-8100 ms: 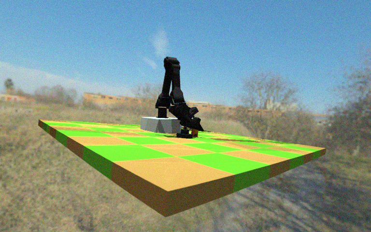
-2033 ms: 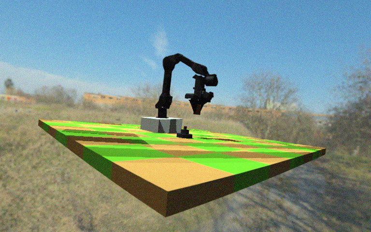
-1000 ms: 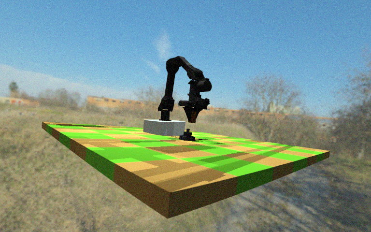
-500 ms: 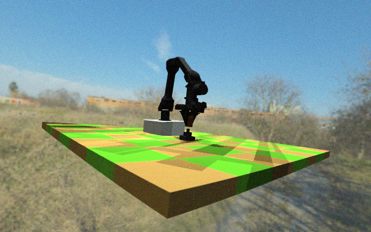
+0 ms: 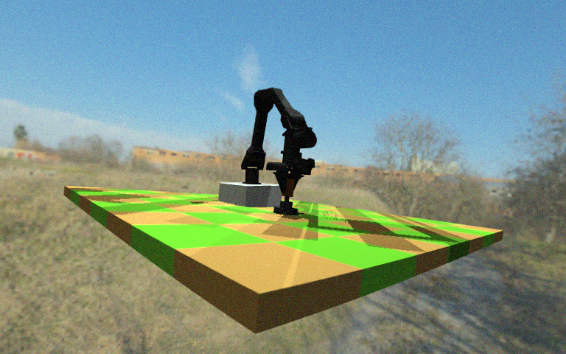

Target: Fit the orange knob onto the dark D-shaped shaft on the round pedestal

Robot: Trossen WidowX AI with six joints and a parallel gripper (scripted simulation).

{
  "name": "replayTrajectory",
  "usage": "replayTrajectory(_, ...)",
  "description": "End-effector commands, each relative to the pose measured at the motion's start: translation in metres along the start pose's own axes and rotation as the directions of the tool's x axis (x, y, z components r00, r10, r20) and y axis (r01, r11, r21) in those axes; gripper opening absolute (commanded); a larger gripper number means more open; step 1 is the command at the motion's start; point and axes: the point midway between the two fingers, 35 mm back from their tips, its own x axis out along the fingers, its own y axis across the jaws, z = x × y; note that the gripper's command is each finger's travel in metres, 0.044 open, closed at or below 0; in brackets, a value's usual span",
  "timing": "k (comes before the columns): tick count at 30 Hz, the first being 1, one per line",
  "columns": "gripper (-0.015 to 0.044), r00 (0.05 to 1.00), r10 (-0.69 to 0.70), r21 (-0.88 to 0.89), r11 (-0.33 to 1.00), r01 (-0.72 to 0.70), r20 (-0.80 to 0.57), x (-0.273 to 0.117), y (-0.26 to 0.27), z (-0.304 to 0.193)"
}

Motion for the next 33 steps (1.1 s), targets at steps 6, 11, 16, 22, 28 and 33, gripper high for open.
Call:
replayTrajectory(6, 0.0, 1.0, -0.005, -0.003, 1.0, 0.005, 0.006, 0.0011, -0.0018, 0.0026)
replayTrajectory(11, 0.0, 1.0, -0.005, -0.003, 1.0, 0.005, 0.006, 0.0016, -0.0017, 0.0025)
replayTrajectory(16, 0.0, 1.0, -0.005, -0.003, 1.0, 0.005, 0.006, -0.0025, -0.001, 0.0015)
replayTrajectory(22, 0.0, 1.0, -0.005, -0.089, 0.996, 0.006, 0.006, -0.0039, -0.0001, 0.0002)
replayTrajectory(28, 0.0, 1.0, -0.005, -0.211, 0.977, 0.006, 0.006, -0.0028, 0.0011, -0.0028)
replayTrajectory(33, 0.0, 1.0, -0.005, -0.211, 0.977, 0.006, 0.006, -0.0031, 0.0013, -0.0036)
